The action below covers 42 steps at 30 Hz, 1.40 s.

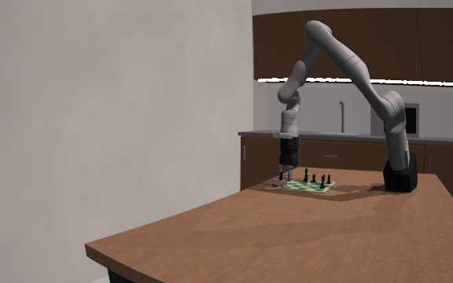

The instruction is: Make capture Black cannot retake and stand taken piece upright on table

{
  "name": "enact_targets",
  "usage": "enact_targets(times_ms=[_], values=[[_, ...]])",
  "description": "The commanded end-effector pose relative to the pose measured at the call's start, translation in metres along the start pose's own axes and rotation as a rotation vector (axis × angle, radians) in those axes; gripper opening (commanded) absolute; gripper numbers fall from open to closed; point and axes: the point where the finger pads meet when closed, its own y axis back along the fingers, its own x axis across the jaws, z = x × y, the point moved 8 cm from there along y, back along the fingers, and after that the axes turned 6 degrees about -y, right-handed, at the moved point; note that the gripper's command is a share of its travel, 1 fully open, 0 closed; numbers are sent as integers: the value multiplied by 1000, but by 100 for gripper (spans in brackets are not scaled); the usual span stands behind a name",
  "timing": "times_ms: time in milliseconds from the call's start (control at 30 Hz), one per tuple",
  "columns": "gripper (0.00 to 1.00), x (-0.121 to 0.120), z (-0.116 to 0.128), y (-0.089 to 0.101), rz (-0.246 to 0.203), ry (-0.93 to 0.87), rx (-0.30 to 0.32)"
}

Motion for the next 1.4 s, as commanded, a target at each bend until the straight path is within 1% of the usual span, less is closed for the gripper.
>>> enact_targets(times_ms=[0,1000,1033,1367], values=[[79,0,0,0,1,0,0],[79,0,0,0,1,0,0],[0,0,0,0,1,0,0],[0,0,0,0,1,0,0]])
